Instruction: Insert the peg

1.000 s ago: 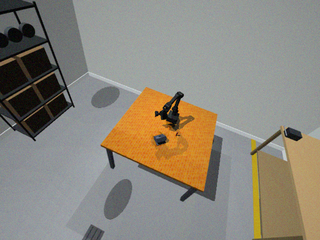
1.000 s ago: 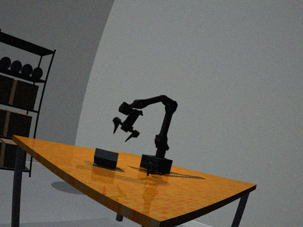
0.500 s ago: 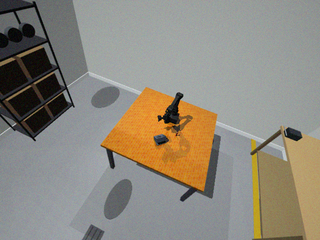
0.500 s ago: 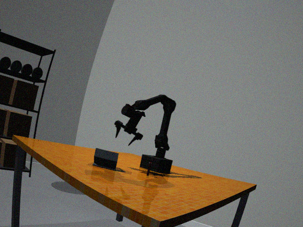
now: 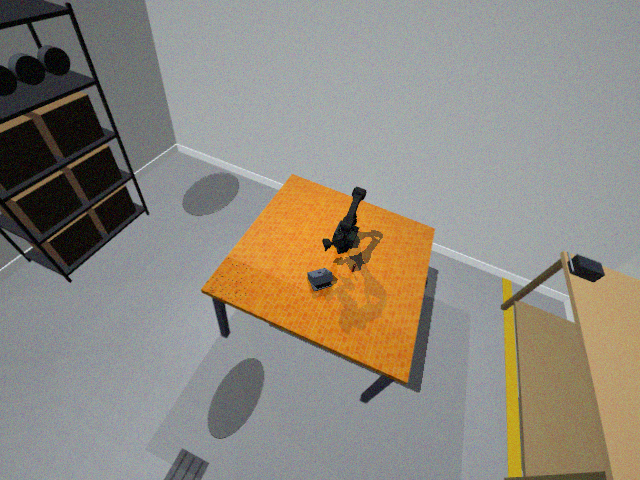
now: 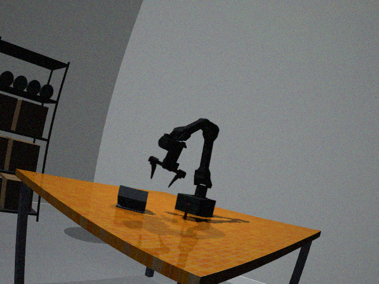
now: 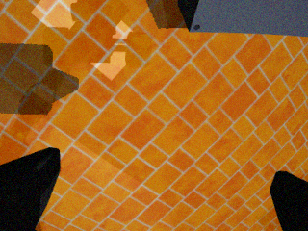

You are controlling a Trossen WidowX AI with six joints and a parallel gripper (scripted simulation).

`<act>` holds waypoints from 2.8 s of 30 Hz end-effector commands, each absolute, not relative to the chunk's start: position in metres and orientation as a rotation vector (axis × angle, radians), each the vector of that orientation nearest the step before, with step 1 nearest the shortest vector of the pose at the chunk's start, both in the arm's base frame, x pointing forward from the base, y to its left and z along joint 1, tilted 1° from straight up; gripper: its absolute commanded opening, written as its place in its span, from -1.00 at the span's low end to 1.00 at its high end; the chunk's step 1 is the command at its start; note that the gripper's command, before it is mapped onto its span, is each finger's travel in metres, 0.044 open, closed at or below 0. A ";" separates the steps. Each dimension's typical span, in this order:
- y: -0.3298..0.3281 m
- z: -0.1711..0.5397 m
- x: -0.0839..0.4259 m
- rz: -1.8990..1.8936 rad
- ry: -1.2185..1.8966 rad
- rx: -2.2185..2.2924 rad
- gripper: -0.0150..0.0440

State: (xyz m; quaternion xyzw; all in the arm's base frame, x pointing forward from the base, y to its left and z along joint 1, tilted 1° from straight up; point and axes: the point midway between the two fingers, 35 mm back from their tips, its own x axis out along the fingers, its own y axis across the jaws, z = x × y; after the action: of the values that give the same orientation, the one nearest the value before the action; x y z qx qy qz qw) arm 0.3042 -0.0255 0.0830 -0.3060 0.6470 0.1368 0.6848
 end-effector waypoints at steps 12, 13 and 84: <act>0.041 0.070 0.310 0.405 1.441 -0.628 1.00; 0.045 0.069 0.310 0.412 1.442 -0.628 1.00; 0.147 -0.008 0.294 0.516 1.488 -0.501 0.73</act>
State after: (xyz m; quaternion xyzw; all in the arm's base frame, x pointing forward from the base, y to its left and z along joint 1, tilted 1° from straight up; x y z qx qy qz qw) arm 0.2935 0.1467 -0.0084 -0.2232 0.6625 0.2292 0.6773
